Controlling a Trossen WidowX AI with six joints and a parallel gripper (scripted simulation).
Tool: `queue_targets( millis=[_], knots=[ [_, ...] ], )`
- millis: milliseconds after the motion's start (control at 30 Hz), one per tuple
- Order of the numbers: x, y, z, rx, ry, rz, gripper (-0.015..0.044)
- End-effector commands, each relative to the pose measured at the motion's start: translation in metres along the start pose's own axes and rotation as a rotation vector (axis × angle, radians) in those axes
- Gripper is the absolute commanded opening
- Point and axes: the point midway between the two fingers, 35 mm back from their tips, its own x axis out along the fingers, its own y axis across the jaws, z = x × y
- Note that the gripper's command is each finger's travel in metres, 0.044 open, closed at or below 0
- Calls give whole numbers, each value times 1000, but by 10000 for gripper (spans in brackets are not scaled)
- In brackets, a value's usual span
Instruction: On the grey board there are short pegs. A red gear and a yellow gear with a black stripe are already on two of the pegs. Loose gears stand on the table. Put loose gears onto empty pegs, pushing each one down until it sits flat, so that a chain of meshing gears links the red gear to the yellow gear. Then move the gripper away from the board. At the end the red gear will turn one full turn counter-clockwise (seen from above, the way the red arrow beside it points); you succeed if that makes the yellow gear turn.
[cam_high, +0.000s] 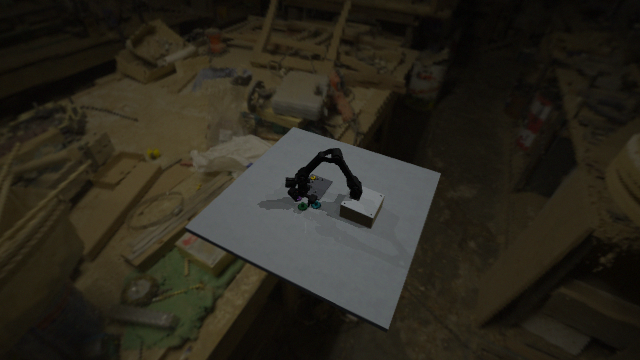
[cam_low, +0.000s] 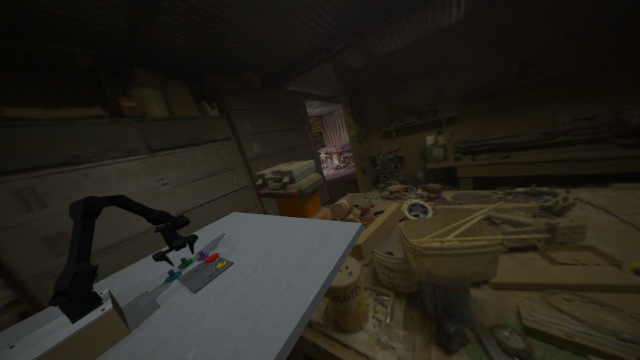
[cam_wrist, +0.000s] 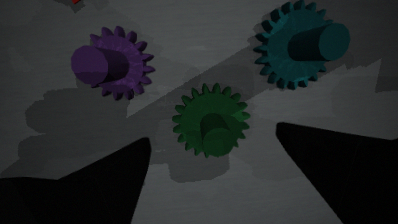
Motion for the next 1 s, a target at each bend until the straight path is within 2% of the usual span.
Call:
queue_targets(
  millis=[0, 100, 567, 800, 833, 967],
  knots=[
    [3, -1, 0, 4, 2, -7, 440],
    [3, -1, 0, 4, 2, -7, 440],
    [3, -1, 0, 4, 2, -7, 72],
    [3, -1, 0, 4, 2, -7, 26],
    [3, -1, 0, 4, 2, -7, 0],
    [-5, 1, -1, 4, 2, -7, 0]
  ],
)
